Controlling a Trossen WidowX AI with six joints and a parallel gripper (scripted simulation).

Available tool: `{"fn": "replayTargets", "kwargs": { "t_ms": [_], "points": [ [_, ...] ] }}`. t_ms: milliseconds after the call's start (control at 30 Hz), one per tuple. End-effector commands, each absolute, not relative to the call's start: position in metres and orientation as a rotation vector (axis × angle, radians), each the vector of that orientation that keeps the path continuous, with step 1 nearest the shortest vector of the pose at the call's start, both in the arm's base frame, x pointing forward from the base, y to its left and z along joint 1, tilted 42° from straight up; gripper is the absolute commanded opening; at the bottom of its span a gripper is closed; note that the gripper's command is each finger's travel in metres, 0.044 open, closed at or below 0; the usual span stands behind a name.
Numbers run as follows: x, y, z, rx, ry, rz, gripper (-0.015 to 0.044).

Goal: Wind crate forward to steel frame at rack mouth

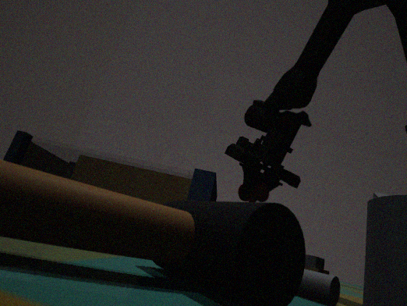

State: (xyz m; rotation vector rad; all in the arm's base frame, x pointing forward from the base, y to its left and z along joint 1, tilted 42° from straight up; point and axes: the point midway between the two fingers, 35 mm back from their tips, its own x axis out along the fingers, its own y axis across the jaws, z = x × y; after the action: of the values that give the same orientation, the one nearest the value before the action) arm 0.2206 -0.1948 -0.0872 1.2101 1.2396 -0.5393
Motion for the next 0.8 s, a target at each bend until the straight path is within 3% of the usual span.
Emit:
{"fn": "replayTargets", "kwargs": {
  "t_ms": [0,767],
  "points": [
    [0.211,-0.186,-0.083,1.224,1.255,-0.535,0.0000],
    [0.177,-0.170,-0.075,1.224,1.258,-0.536,0.0000]
  ]
}}
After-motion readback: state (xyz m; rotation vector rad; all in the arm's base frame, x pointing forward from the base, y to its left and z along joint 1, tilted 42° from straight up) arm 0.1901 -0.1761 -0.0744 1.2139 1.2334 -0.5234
